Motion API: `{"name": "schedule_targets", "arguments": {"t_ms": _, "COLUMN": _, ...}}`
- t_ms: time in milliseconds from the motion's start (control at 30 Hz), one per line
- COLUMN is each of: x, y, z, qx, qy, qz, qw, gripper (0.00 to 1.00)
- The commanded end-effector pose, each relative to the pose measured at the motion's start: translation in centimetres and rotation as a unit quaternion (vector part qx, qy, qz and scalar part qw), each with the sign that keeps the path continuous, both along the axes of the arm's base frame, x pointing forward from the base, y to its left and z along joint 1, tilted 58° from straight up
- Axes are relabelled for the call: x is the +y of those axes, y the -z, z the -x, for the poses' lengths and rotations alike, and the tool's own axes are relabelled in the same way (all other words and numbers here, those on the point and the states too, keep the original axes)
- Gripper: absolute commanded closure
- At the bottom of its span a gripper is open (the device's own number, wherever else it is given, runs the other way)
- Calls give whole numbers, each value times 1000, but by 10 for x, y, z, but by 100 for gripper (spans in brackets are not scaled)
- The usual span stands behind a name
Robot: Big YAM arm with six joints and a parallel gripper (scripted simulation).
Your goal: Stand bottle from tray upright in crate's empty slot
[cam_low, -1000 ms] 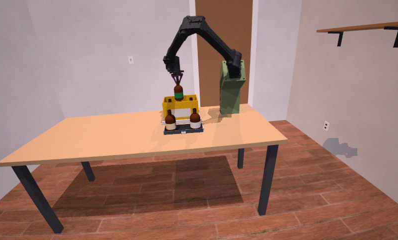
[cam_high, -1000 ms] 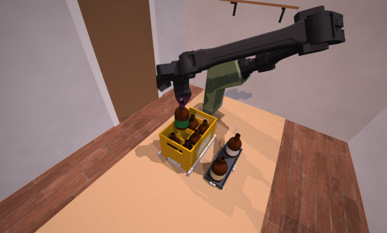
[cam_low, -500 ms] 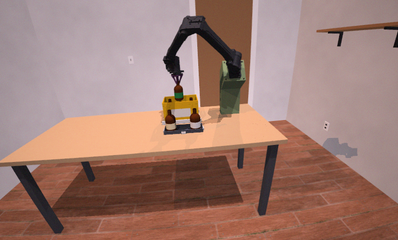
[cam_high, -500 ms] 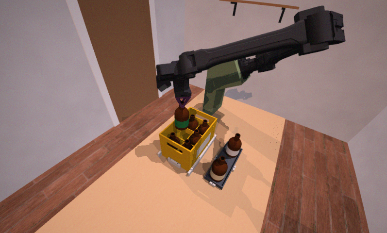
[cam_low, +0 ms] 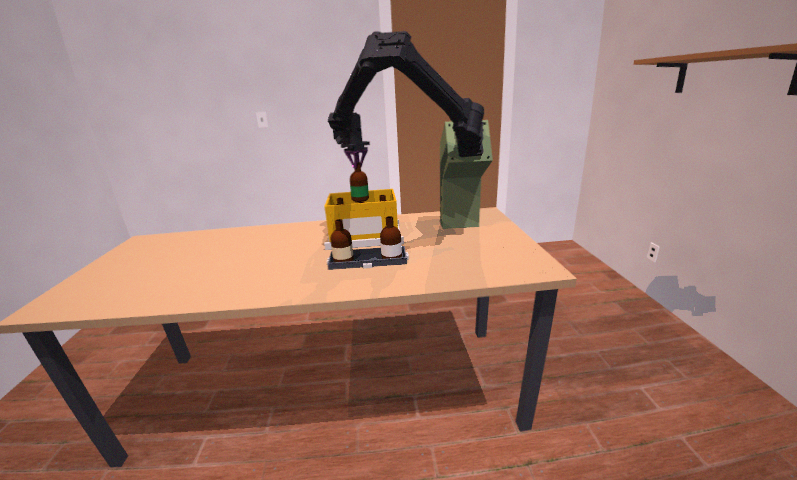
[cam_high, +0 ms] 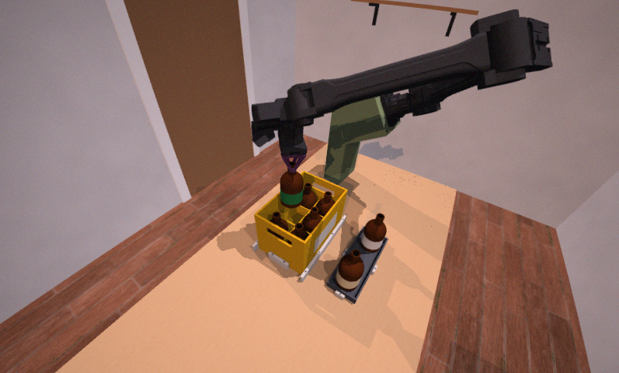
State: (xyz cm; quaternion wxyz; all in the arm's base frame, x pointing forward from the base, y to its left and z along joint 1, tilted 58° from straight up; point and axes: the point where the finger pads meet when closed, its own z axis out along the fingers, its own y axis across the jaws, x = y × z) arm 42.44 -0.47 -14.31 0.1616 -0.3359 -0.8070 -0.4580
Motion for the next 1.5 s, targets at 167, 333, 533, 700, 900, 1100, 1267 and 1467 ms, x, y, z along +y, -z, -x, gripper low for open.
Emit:
{"name": "schedule_targets", "arguments": {"t_ms": 167, "x": 3, "y": -7, "z": 0, "qx": -6, "qy": 3, "qz": 2, "qw": 1000, "gripper": 100}}
{"name": "schedule_targets", "arguments": {"t_ms": 333, "x": 2, "y": -7, "z": 2, "qx": -6, "qy": 5, "qz": 2, "qw": 1000, "gripper": 100}}
{"name": "schedule_targets", "arguments": {"t_ms": 533, "x": 3, "y": -7, "z": 2, "qx": -4, "qy": 4, "qz": 2, "qw": 1000, "gripper": 100}}
{"name": "schedule_targets", "arguments": {"t_ms": 700, "x": 3, "y": -7, "z": 2, "qx": -4, "qy": 4, "qz": 2, "qw": 1000, "gripper": 100}}
{"name": "schedule_targets", "arguments": {"t_ms": 900, "x": 3, "y": -7, "z": 2, "qx": -4, "qy": 4, "qz": 2, "qw": 1000, "gripper": 100}}
{"name": "schedule_targets", "arguments": {"t_ms": 1100, "x": 3, "y": -7, "z": 2, "qx": -4, "qy": 4, "qz": 2, "qw": 1000, "gripper": 100}}
{"name": "schedule_targets", "arguments": {"t_ms": 1267, "x": 3, "y": -7, "z": 2, "qx": -4, "qy": 4, "qz": 2, "qw": 1000, "gripper": 100}}
{"name": "schedule_targets", "arguments": {"t_ms": 1467, "x": 3, "y": -7, "z": 2, "qx": -4, "qy": 4, "qz": 2, "qw": 1000, "gripper": 100}}
